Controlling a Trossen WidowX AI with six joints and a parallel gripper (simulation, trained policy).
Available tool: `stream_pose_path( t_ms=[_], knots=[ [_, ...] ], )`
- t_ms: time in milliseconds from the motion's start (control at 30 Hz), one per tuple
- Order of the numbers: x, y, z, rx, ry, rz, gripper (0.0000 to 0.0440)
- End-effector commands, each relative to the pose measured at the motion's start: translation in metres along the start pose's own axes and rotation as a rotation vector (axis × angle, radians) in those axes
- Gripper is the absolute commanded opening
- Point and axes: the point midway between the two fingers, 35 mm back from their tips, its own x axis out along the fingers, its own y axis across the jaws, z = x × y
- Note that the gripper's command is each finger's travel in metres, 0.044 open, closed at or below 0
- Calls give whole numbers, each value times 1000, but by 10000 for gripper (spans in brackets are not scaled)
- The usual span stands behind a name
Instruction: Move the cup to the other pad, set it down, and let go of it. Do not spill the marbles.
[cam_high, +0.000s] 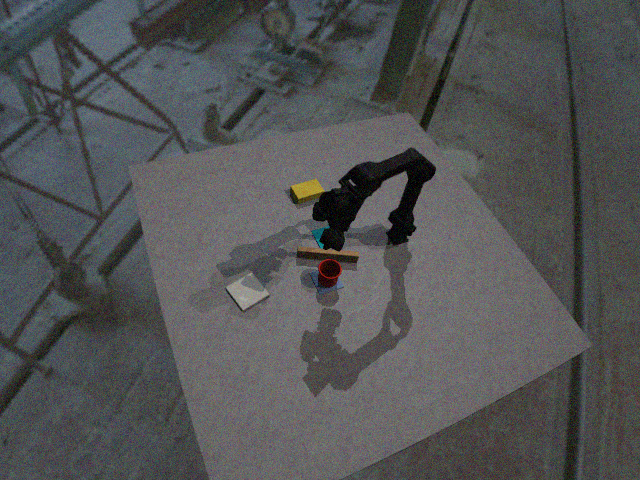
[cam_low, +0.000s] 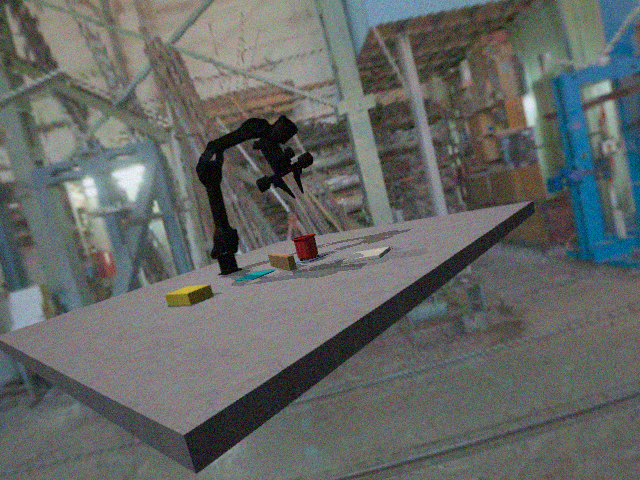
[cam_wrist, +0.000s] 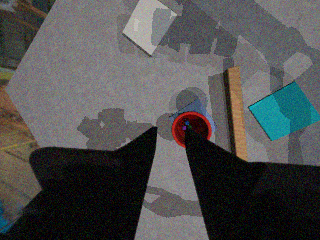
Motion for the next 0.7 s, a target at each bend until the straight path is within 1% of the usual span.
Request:
stream_pose_path(
  t_ms=[0, 667],
  knots=[
    [8, -6, -3, 13, 30, -56, 131],
    [56, -39, -23, 41, 168, -321, 152]
  ],
)
